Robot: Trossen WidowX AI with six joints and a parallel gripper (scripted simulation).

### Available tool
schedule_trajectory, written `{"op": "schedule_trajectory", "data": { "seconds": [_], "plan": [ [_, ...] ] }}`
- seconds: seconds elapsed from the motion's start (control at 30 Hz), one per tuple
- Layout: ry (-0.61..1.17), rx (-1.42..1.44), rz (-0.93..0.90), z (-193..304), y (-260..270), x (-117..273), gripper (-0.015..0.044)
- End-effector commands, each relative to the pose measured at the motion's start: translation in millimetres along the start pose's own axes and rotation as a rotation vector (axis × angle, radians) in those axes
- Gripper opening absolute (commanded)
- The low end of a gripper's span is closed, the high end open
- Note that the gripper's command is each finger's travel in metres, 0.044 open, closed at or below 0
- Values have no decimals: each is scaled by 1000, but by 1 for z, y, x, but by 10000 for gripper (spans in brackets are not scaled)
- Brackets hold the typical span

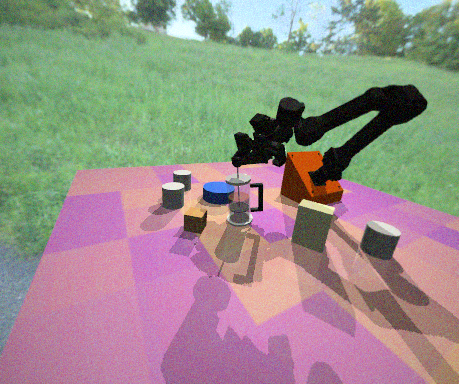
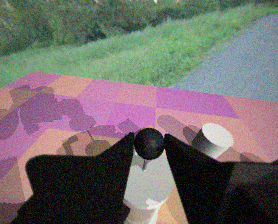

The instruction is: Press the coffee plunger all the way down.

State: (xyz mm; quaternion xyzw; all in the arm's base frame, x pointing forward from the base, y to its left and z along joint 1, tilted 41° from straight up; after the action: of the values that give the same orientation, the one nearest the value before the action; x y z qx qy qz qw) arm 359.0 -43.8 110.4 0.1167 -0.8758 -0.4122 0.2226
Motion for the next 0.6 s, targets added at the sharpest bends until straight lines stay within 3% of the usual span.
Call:
{"op": "schedule_trajectory", "data": {
  "seconds": [0.0,0.57],
  "plan": [
    [61,-34,1,17,-4,-7,119],
    [61,-33,1,14,-5,-9,119]
  ]
}}
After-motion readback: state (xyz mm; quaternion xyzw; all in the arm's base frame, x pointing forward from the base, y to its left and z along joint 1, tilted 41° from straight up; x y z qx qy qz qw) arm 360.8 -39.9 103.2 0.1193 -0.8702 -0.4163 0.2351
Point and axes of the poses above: the point midway between the two fingers, 35 mm back from their tips, its own x axis back along the fingers, its own y axis across the jaws, z = x × y, the point moved 3 cm from there along x, back along the fingers, and after that the axes turned 13 degrees about -x, right-handed, at the moved point
